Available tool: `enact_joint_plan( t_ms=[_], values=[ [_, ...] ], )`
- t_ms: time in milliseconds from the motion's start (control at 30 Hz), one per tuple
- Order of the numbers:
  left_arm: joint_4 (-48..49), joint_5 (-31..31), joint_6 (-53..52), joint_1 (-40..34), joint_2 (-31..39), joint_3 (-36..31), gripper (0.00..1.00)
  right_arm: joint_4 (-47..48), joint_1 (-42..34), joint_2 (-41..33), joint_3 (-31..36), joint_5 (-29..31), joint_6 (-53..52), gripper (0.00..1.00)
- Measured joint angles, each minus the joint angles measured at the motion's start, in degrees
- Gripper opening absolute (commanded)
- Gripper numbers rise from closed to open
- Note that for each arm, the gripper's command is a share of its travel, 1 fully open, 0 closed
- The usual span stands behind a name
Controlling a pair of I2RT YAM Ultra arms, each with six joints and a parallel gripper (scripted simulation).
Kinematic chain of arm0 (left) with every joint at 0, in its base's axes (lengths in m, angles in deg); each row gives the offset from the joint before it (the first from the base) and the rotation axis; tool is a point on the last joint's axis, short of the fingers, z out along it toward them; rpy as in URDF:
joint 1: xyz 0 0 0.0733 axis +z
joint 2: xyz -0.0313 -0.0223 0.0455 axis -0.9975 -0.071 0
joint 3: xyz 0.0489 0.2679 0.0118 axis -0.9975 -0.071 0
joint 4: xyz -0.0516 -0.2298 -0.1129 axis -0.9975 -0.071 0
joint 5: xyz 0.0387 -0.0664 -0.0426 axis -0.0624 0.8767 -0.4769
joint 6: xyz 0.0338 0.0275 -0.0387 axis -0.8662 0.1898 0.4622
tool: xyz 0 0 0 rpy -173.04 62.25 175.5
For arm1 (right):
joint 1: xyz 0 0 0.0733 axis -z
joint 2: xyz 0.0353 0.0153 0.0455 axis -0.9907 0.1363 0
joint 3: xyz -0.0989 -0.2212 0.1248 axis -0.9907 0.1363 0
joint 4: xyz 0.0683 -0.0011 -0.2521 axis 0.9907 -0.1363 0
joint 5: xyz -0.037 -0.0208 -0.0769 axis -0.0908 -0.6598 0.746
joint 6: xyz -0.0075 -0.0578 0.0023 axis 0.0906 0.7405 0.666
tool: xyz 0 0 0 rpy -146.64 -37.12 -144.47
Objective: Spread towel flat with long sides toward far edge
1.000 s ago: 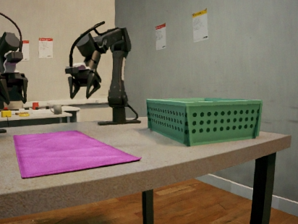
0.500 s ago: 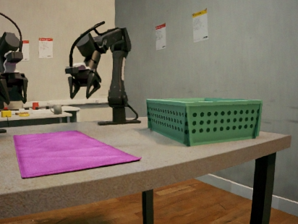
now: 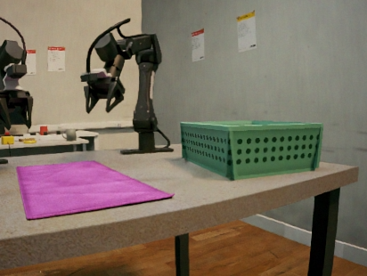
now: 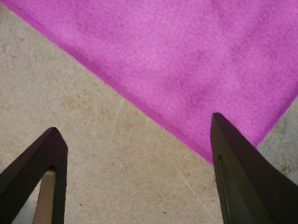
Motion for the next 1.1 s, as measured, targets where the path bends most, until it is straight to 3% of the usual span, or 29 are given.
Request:
enact_joint_plan(
  t_ms=[400, 600, 933, 1100],
  values=[
    [-7.2, -6.1, 8.8, 6.1, 11.6, -4.4, 0.64, -7.1, 11.2, -9.8, 1.5, 3.8, -5.6, 0.64],
    [-11.3, -9.0, 13.3, 11.8, 16.9, -6.8, 0.64, -10.9, 20.7, -13.6, 1.5, 5.0, -7.1, 0.64],
    [-16.7, -11.5, 17.2, 24.3, 22.5, -8.0, 0.64, -15.1, 37.6, -14.9, -0.1, 5.0, -7.0, 0.64],
    [-17.5, -8.0, 10.9, 37.7, 25.2, -9.0, 0.64, -15.7, 47.1, -13.5, -2.2, 4.8, -6.8, 0.64]
  ],
)
